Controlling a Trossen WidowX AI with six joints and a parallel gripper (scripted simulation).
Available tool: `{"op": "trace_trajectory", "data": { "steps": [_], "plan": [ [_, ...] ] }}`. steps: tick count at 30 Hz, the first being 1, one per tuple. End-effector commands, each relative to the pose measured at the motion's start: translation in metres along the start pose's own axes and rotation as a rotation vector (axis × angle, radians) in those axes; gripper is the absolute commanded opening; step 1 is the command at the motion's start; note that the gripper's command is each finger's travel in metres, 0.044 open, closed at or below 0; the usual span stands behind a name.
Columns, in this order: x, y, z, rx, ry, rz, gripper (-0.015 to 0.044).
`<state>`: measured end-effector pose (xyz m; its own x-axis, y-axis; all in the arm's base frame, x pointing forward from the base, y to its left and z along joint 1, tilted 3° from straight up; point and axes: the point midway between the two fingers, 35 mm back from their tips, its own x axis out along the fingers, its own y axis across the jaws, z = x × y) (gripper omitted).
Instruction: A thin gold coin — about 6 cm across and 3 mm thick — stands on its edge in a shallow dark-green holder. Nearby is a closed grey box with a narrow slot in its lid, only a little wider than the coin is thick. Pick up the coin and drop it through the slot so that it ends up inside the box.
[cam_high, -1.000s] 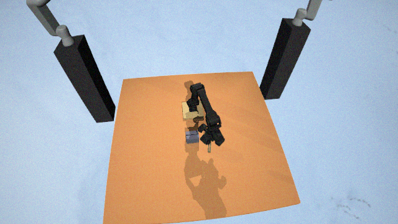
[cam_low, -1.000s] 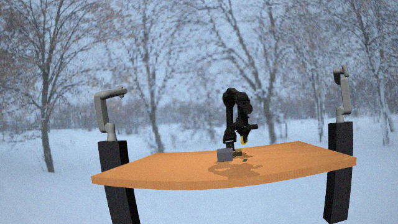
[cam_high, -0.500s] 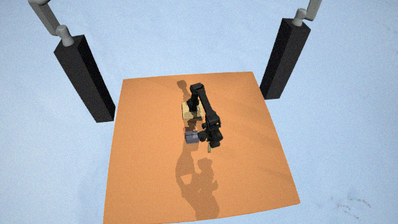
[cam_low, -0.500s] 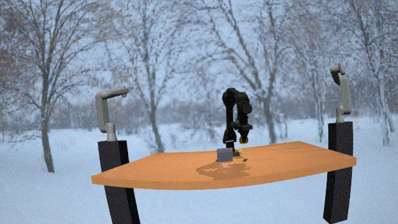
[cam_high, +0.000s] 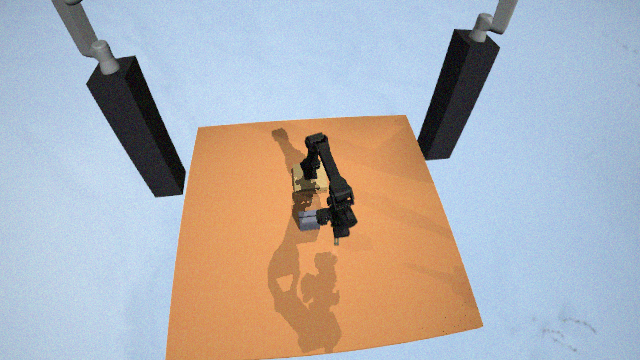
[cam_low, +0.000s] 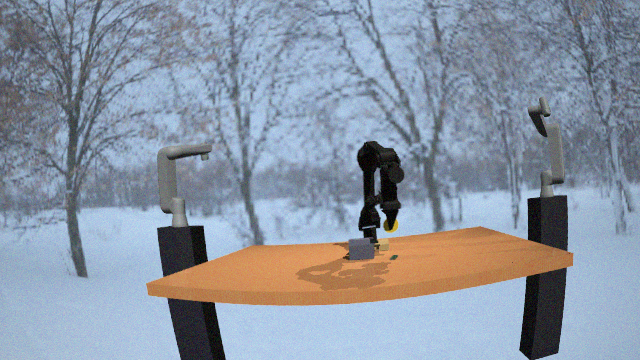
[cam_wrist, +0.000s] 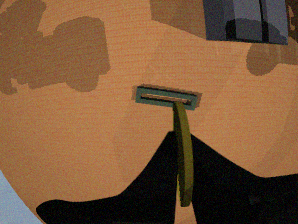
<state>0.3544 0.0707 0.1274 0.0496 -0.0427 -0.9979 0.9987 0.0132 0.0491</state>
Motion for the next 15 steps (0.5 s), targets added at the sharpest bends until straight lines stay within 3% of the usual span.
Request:
{"op": "trace_trajectory", "data": {
  "steps": [1, 15],
  "plan": [
    [-0.002, -0.005, 0.01, 0.008, 0.002, 0.001, 0.0],
    [-0.004, -0.024, 0.041, 0.009, 0.002, 0.0, 0.0]
  ]
}}
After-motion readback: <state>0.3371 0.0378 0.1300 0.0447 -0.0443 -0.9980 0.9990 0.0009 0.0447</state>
